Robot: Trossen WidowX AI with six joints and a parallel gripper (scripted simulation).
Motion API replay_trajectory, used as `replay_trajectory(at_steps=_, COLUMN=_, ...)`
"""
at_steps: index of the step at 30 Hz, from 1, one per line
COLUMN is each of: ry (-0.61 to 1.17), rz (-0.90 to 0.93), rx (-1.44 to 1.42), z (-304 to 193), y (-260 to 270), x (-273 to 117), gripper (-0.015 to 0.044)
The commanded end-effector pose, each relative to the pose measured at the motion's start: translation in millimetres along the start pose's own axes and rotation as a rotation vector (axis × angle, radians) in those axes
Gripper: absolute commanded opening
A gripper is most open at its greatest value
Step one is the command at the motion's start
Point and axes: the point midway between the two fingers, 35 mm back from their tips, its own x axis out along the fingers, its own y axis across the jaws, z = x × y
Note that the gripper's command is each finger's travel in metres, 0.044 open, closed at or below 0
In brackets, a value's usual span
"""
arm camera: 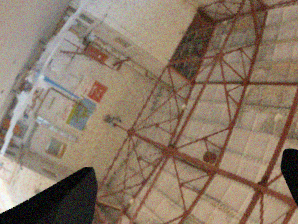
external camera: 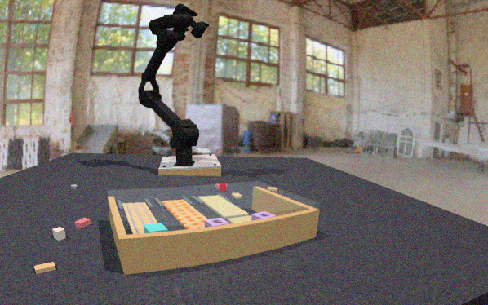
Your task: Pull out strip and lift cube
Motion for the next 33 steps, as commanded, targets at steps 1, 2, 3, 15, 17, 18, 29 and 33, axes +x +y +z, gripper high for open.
replay_trajectory(at_steps=1, ry=0.007, rz=-0.001, rx=0.010, z=-2, y=1, x=0, gripper=0.0400)
replay_trajectory(at_steps=2, ry=0.027, rz=-0.006, rx=0.039, z=-8, y=4, x=1, gripper=0.0400)
replay_trajectory(at_steps=3, ry=0.062, rz=-0.013, rx=0.087, z=-18, y=9, x=1, gripper=0.0400)
replay_trajectory(at_steps=15, ry=0.651, rz=-0.146, rx=0.712, z=-154, y=118, x=-44, gripper=0.0400)
replay_trajectory(at_steps=17, ry=0.763, rz=-0.173, rx=0.800, z=-171, y=140, x=-61, gripper=0.0400)
replay_trajectory(at_steps=18, ry=0.821, rz=-0.188, rx=0.842, z=-178, y=152, x=-70, gripper=0.0400)
replay_trajectory(at_steps=29, ry=1.472, rz=-0.376, rx=1.218, z=-208, y=277, x=-190, gripper=0.0400)
replay_trajectory(at_steps=33, ry=1.738, rz=-0.451, rx=1.289, z=-195, y=319, x=-242, gripper=0.0400)
